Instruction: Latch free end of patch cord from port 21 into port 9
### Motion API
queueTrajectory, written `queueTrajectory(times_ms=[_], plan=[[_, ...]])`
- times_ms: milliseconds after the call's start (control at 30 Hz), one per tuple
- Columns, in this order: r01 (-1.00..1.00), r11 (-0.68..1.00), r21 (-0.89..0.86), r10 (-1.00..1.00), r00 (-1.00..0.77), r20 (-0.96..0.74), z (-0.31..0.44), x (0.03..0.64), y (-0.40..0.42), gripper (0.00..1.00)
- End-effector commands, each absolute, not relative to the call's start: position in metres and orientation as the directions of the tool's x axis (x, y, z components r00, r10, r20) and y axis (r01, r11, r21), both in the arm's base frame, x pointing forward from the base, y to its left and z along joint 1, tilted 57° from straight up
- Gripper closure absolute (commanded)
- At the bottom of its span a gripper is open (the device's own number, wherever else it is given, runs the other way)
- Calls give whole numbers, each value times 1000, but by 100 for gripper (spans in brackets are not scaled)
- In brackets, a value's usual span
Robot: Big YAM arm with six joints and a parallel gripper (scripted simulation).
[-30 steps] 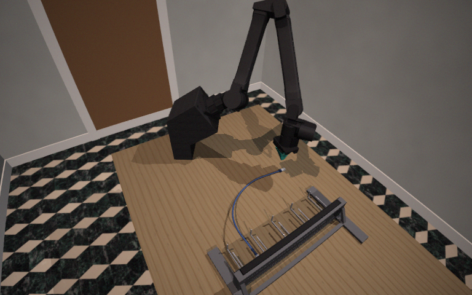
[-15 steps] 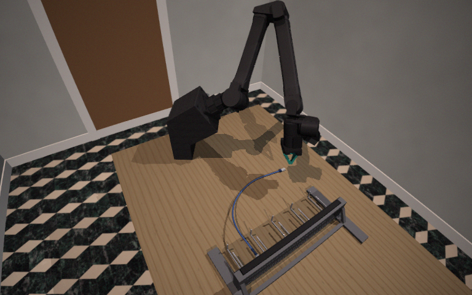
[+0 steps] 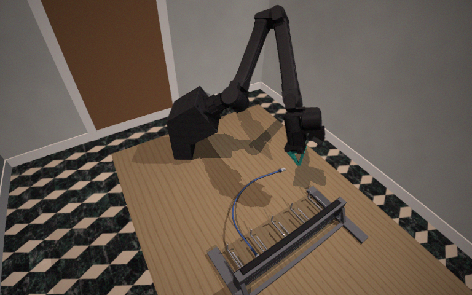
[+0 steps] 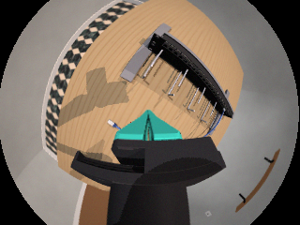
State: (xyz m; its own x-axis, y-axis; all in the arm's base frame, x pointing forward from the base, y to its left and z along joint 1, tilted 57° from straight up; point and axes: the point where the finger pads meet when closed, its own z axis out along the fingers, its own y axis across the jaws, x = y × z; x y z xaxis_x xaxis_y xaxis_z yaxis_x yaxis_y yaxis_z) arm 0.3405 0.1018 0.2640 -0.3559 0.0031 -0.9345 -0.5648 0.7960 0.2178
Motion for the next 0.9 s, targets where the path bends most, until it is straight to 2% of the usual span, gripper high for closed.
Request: queueTrajectory(times_ms=[0,333,500,867], plan=[[-485,810,331,165,-353,-921,294,347,81,100],[-337,746,575,466,-353,-811,321,351,38,100],[-301,707,640,547,-342,-764,329,351,25,100],[-290,688,666,573,-346,-743,333,362,26,100]])
